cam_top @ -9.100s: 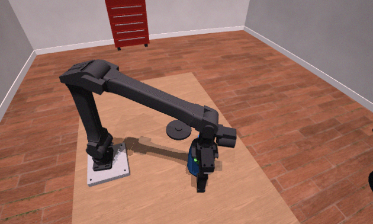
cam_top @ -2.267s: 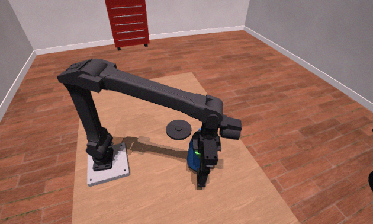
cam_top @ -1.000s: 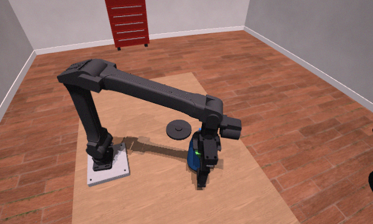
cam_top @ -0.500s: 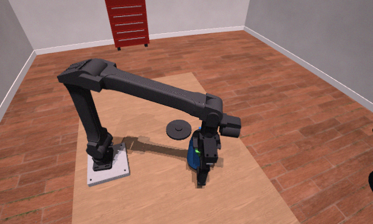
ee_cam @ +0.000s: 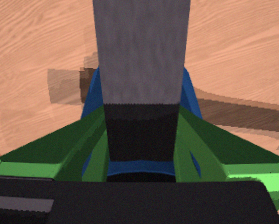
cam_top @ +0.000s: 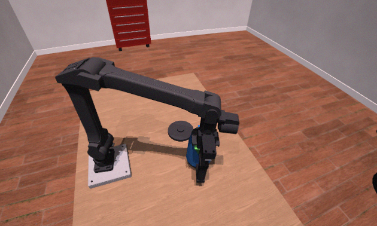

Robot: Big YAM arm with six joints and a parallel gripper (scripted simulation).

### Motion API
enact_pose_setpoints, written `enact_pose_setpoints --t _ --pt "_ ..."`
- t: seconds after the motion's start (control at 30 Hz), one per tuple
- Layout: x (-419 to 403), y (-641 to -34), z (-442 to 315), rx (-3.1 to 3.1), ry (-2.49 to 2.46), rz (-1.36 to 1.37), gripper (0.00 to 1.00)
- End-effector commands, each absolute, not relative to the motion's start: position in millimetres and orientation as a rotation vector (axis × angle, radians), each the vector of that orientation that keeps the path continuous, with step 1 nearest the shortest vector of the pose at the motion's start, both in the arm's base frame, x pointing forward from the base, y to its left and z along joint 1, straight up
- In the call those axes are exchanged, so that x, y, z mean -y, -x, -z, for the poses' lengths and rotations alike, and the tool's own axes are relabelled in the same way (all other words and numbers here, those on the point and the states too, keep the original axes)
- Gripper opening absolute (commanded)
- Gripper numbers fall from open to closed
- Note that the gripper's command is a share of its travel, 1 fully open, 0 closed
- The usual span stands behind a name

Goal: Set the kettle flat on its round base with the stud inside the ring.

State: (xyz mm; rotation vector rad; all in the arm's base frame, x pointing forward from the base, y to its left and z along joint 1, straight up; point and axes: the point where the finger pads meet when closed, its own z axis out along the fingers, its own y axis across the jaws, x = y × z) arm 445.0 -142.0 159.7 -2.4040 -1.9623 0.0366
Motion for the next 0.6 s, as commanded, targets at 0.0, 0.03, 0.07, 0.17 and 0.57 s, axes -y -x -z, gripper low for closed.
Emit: enact_pose_setpoints --t 0.0,0.03,0.07,0.17,0.57 --pt "131 -450 -189 1.994 2.461 0.032 0.00" --pt "131 -450 -189 1.994 2.461 0.032 0.00" --pt "131 -450 -189 1.994 2.461 0.032 0.00" --pt "123 -447 -188 1.991 2.458 0.029 0.00" --pt "86 -447 -200 2.004 2.474 0.062 0.00"
